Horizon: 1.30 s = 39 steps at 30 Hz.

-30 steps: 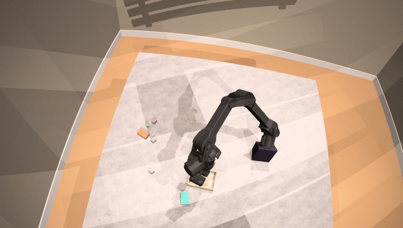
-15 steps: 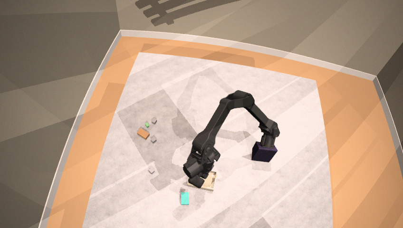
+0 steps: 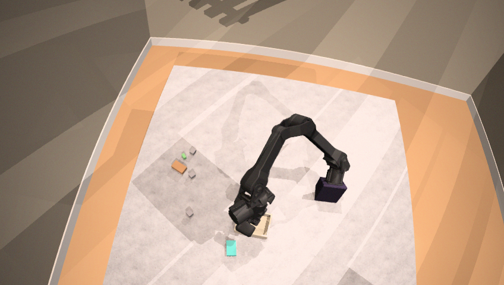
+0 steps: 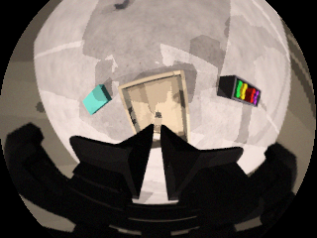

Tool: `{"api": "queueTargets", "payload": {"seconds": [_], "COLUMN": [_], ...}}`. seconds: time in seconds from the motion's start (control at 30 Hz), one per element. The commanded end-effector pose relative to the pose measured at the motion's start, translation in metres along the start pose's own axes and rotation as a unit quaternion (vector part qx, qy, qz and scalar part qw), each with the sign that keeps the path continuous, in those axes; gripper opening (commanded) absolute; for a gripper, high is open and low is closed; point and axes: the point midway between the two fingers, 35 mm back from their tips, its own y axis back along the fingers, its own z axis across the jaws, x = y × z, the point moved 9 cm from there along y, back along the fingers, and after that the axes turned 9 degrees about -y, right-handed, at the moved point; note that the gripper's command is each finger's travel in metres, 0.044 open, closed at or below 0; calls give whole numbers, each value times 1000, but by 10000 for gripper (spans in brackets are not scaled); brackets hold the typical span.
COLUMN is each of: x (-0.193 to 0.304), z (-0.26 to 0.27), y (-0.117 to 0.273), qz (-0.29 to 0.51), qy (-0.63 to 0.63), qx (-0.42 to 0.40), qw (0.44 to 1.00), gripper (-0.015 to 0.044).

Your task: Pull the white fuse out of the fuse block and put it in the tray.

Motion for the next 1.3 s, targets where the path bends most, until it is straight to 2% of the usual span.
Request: {"api": "queueTargets", "payload": {"seconds": [0.0,0.03,0.47,0.6,1.27], "x": [0,0,0,0,1], "z": [-1,-1,0,-1,-1], "y": [-4,-4,2,36,35], "qz": [-1,-1,0,0,-3], "qy": [3,3,0,3,5], "qx": [4,4,1,3,3], "qw": [1000,1000,1000,1000,1000], "gripper": [0,0,330,330,330]}}
